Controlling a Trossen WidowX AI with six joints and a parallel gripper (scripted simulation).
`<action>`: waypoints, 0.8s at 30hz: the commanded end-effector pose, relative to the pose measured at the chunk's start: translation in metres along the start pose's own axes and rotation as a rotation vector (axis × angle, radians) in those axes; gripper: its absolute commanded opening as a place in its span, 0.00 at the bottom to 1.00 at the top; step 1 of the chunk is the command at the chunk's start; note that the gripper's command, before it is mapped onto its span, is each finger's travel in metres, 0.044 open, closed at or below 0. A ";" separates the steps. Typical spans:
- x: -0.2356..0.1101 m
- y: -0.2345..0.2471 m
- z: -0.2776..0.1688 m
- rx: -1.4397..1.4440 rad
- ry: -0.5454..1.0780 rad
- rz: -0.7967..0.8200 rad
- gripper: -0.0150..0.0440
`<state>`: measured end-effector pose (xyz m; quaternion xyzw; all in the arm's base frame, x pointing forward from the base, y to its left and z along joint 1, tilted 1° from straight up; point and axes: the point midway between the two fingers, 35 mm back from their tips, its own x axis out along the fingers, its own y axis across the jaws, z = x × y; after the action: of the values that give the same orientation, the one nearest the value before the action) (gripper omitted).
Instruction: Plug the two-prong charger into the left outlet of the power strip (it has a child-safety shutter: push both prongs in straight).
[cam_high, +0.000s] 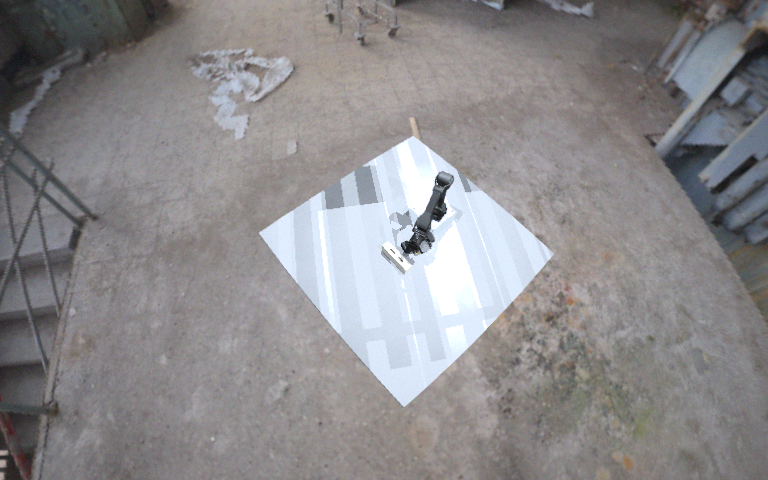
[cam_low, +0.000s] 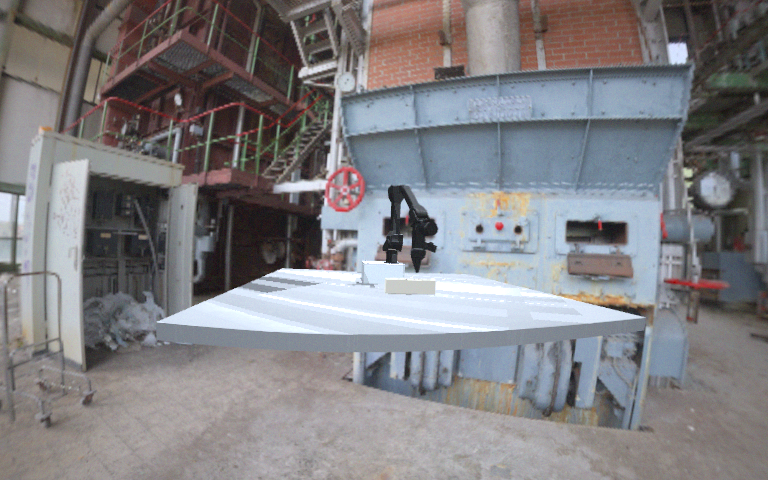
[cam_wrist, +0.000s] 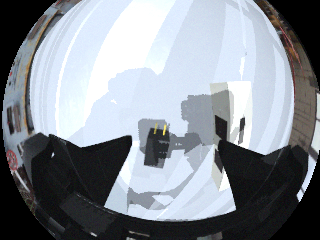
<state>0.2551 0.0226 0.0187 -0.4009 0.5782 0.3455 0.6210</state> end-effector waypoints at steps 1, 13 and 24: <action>0.002 0.011 -0.023 0.084 0.048 0.043 1.00; 0.004 0.020 -0.039 0.147 0.082 0.075 1.00; 0.018 0.021 -0.039 0.147 0.082 0.075 1.00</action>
<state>0.2226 -0.0030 0.0026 -0.3480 0.6379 0.3109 0.6126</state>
